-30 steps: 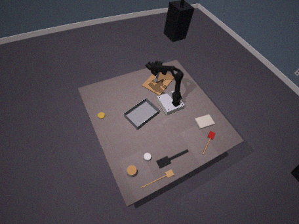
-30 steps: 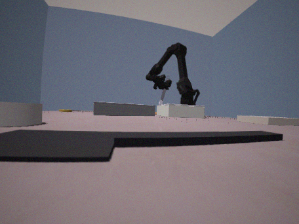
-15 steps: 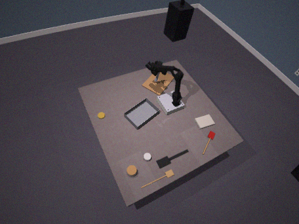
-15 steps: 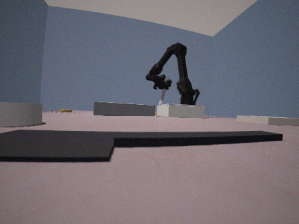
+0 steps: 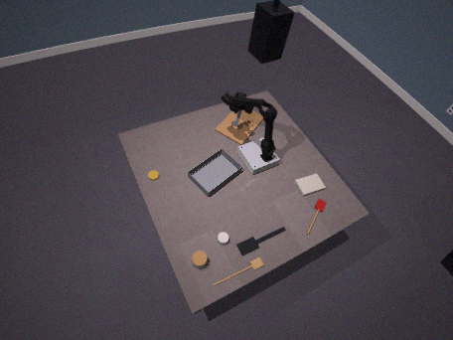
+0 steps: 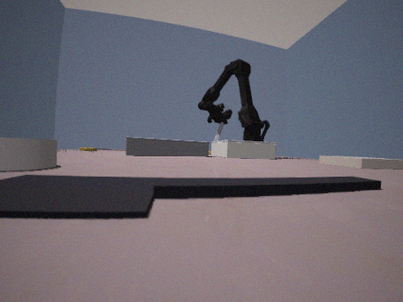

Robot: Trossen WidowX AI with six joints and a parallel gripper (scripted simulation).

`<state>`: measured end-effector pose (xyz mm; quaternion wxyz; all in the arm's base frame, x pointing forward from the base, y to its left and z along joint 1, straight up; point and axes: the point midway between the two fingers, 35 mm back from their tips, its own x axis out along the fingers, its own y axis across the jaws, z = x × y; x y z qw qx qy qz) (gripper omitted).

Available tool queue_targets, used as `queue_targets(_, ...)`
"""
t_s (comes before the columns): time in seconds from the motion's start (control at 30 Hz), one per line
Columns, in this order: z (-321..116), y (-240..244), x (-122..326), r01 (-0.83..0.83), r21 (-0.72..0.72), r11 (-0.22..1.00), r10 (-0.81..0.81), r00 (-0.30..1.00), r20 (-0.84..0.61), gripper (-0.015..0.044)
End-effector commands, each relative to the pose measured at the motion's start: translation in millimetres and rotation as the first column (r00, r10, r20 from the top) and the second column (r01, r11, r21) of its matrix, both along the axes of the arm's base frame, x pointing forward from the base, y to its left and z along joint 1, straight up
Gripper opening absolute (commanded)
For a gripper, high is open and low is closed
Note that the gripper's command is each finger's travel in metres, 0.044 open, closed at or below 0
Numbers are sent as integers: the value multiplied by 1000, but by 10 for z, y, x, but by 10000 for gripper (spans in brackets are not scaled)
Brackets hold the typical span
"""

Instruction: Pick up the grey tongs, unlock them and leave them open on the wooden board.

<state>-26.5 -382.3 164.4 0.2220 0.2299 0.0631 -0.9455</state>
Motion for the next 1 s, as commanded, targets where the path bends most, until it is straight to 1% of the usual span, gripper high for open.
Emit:
queue_targets(0.0, -119, -58, -80, -1, 72, 997, -6, 996, 91, -150)
queue_targets(0.27, -385, -106, -170, -29, 204, 979, -30, 959, 282, -150)
queue_targets(0.5, -577, -116, -216, -70, 291, 954, -72, 891, 449, -150)
queue_targets(0.73, -718, -111, -235, -120, 346, 930, -124, 786, 606, -150)
queue_targets(0.97, -800, -106, -238, -172, 368, 914, -178, 644, 744, -150)
